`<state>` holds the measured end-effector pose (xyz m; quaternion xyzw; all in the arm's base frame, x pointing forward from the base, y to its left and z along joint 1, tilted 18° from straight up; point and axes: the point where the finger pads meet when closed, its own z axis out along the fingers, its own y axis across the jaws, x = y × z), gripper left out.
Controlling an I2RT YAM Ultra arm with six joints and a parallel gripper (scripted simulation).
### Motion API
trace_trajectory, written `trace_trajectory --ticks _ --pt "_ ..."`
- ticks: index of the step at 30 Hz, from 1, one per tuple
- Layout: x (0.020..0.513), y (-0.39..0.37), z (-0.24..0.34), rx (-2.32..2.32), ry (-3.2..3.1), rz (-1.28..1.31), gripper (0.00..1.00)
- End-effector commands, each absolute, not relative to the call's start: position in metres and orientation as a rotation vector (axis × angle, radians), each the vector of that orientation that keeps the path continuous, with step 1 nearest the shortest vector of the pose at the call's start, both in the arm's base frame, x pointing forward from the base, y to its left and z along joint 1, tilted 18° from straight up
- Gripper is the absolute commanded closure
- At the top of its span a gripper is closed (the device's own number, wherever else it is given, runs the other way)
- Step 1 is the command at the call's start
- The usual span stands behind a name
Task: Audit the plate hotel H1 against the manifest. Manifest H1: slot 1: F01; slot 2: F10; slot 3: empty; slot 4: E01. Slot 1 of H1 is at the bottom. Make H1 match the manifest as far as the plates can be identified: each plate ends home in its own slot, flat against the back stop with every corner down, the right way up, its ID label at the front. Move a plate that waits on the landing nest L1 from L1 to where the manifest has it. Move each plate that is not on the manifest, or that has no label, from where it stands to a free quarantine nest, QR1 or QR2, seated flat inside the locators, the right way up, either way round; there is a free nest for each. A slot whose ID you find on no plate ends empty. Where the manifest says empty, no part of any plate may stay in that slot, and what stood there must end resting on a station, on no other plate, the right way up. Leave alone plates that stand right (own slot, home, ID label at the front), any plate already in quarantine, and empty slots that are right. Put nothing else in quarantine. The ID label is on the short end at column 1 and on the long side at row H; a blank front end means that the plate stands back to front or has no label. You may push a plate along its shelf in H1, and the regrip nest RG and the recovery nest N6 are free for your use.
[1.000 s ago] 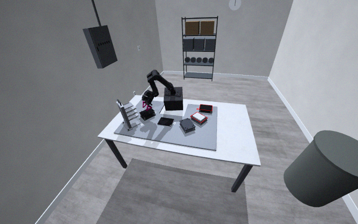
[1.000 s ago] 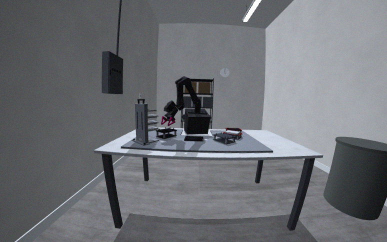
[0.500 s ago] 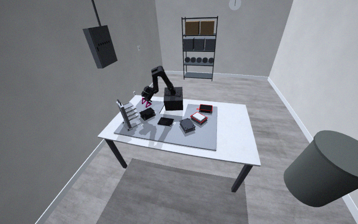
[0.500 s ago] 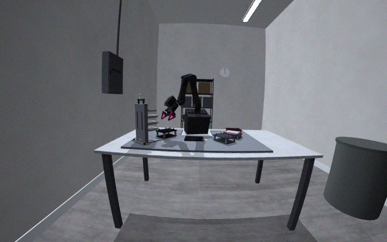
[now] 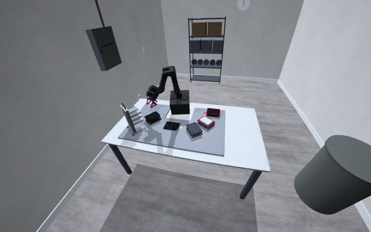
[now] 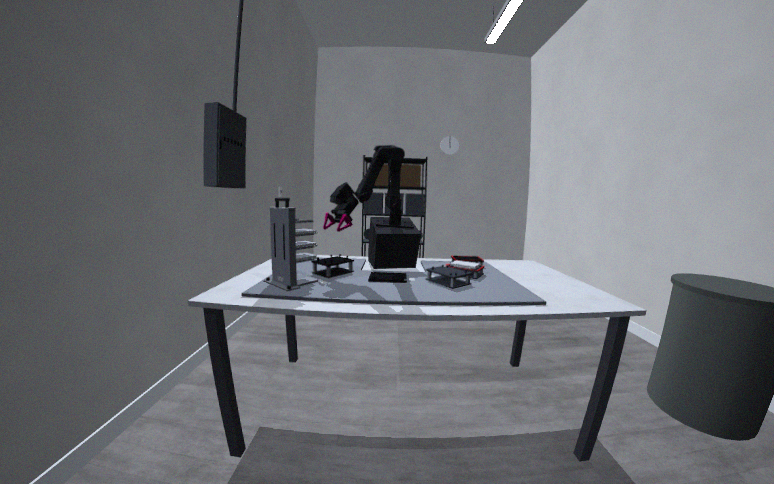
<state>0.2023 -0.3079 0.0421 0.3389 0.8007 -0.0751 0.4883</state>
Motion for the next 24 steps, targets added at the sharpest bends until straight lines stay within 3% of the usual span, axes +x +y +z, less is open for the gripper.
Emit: trace_trajectory --ticks 1,24 --pt "0.198 -0.303 0.048 0.83 1.96 -0.155 0.0" --pt "0.181 -0.299 0.082 0.829 1.961 -0.155 0.0"
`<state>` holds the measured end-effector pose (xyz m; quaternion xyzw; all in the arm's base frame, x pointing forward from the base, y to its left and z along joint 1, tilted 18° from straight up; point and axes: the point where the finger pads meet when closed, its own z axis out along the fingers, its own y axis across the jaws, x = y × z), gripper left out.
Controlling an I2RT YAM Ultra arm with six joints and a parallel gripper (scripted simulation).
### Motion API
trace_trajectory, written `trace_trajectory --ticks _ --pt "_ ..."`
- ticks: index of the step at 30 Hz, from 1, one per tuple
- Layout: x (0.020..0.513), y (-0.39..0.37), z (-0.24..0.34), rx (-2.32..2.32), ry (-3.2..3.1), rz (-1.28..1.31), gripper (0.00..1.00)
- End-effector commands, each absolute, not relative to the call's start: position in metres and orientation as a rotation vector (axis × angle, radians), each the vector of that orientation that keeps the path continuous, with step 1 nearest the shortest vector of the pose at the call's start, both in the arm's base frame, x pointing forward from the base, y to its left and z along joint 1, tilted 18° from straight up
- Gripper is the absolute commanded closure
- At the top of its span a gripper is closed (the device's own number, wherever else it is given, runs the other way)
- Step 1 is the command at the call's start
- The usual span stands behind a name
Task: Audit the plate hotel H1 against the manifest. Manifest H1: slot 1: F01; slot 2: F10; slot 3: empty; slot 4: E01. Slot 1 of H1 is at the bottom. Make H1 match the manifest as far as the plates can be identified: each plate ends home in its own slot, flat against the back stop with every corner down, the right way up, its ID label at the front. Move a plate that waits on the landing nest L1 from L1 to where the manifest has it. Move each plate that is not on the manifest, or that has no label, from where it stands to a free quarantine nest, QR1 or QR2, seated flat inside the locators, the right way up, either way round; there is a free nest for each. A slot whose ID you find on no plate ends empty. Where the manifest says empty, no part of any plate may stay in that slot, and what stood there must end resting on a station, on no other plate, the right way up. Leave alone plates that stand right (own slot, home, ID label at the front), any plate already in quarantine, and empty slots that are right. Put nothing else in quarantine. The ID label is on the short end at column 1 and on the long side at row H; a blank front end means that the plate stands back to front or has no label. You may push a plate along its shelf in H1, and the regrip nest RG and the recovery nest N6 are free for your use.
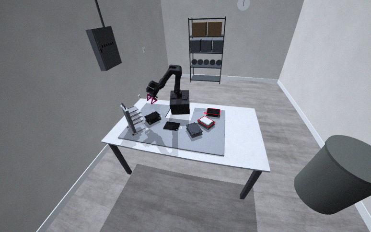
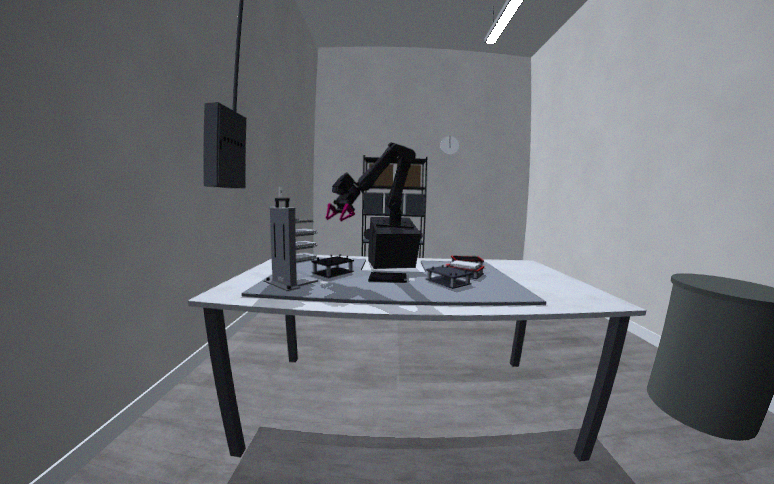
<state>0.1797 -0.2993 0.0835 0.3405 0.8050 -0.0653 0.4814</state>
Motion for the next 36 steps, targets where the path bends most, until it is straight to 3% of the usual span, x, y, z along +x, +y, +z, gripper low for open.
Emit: trace_trajectory --ticks 1,15,36 --pt "0.182 -0.299 0.078 0.829 1.961 -0.155 0.0" --pt "0.194 -0.297 0.04 0.83 1.961 -0.155 0.0" --pt "0.209 -0.31 0.044 0.83 1.96 -0.155 0.0"
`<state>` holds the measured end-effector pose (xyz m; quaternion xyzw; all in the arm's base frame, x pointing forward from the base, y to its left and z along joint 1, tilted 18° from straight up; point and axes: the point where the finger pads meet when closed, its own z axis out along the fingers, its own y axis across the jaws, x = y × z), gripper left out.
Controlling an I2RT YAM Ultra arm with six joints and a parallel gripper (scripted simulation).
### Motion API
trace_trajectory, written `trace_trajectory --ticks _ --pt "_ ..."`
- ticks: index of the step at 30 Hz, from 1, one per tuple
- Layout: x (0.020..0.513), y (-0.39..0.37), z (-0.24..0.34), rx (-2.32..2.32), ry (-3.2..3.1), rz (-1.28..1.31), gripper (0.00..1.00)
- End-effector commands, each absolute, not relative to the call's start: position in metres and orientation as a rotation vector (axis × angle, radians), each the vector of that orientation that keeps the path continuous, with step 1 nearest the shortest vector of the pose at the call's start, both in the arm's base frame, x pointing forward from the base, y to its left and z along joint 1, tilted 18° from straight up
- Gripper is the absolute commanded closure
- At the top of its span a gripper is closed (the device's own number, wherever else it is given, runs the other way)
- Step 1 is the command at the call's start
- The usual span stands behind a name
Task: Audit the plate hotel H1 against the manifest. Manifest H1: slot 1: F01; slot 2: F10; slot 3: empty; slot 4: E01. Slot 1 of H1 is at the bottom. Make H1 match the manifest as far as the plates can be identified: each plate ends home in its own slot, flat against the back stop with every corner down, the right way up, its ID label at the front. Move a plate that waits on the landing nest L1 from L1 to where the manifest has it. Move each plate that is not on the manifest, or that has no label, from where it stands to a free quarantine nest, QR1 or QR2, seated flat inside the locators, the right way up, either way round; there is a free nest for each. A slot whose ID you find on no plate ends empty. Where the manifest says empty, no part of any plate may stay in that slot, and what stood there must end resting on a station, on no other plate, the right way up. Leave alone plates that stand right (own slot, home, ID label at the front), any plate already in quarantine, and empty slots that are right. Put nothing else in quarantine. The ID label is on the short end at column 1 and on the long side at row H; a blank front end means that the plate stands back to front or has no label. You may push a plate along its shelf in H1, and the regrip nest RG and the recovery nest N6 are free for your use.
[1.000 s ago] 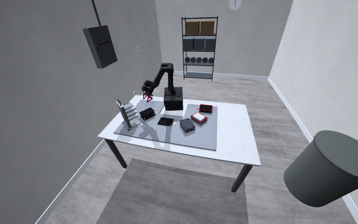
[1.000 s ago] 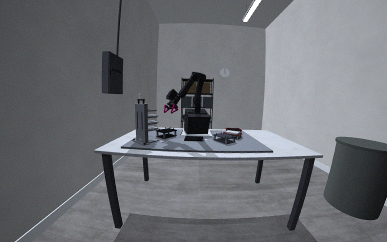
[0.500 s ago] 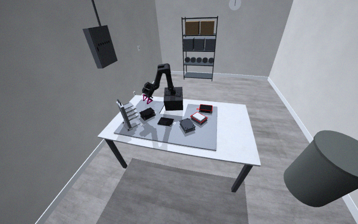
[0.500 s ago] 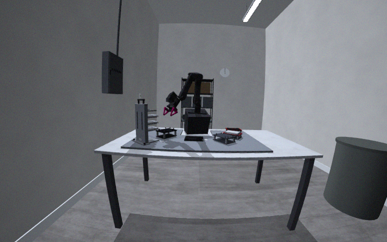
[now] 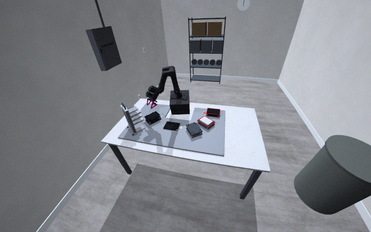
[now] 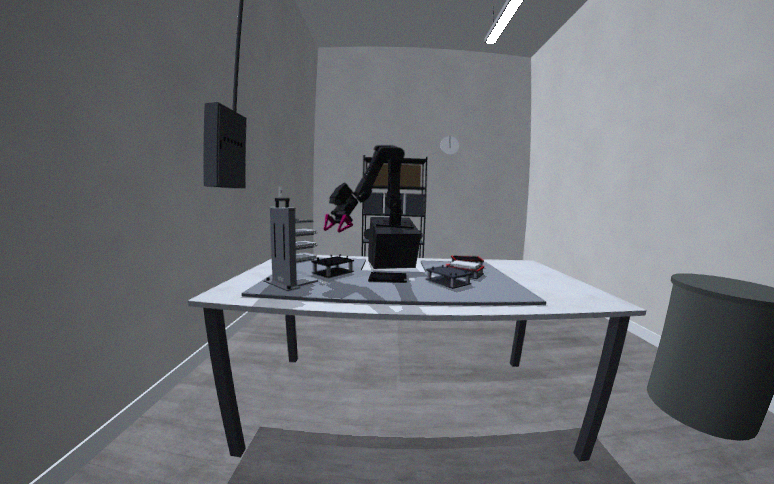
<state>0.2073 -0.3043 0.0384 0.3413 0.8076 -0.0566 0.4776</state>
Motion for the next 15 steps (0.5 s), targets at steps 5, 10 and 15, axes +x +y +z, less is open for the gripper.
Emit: trace_trajectory --ticks 5,10,15 --pt "0.213 -0.315 0.046 0.83 1.96 -0.155 0.0" --pt "0.218 -0.319 0.047 0.83 1.96 -0.155 0.0" --pt "0.221 -0.322 0.048 0.83 1.96 -0.155 0.0"
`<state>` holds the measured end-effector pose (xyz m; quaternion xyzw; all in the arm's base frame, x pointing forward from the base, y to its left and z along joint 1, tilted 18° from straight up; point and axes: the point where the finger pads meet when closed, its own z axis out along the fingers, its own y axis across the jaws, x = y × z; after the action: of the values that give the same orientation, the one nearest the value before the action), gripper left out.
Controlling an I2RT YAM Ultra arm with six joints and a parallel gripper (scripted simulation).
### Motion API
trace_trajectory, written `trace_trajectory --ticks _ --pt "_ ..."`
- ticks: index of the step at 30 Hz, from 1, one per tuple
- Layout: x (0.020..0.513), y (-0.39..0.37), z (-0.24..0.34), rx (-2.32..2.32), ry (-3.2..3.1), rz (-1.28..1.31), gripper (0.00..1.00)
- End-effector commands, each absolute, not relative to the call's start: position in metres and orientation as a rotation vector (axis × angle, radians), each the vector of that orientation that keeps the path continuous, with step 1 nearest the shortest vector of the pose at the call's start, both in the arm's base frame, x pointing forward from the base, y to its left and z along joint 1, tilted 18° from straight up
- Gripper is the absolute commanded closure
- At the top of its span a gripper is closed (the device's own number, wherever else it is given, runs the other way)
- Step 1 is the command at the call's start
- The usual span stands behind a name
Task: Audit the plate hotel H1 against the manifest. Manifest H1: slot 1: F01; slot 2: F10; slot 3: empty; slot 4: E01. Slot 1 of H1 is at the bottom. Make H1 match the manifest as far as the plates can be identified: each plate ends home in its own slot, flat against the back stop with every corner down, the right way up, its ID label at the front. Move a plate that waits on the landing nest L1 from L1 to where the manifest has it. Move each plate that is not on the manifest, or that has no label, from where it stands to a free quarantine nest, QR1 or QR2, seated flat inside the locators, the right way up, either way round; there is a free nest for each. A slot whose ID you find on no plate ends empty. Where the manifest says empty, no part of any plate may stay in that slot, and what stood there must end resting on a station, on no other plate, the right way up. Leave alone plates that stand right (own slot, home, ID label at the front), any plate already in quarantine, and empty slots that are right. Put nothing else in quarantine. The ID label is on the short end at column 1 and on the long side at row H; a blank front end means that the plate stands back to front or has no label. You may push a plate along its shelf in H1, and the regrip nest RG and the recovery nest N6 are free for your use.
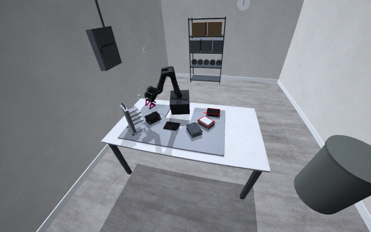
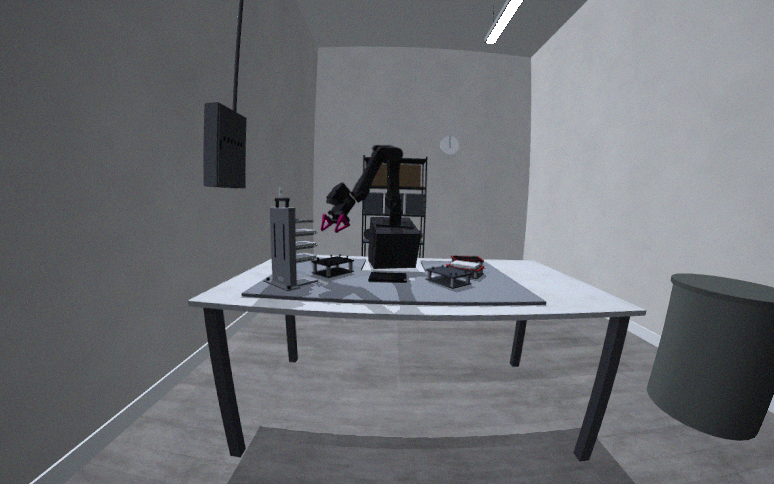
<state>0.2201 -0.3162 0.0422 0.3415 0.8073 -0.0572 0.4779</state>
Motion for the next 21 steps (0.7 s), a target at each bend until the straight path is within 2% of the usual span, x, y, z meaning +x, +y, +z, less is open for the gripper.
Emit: trace_trajectory --ticks 1,21 --pt "0.222 -0.323 0.048 0.83 1.959 -0.155 0.0" --pt "0.24 -0.338 0.053 0.829 1.959 -0.155 0.0"
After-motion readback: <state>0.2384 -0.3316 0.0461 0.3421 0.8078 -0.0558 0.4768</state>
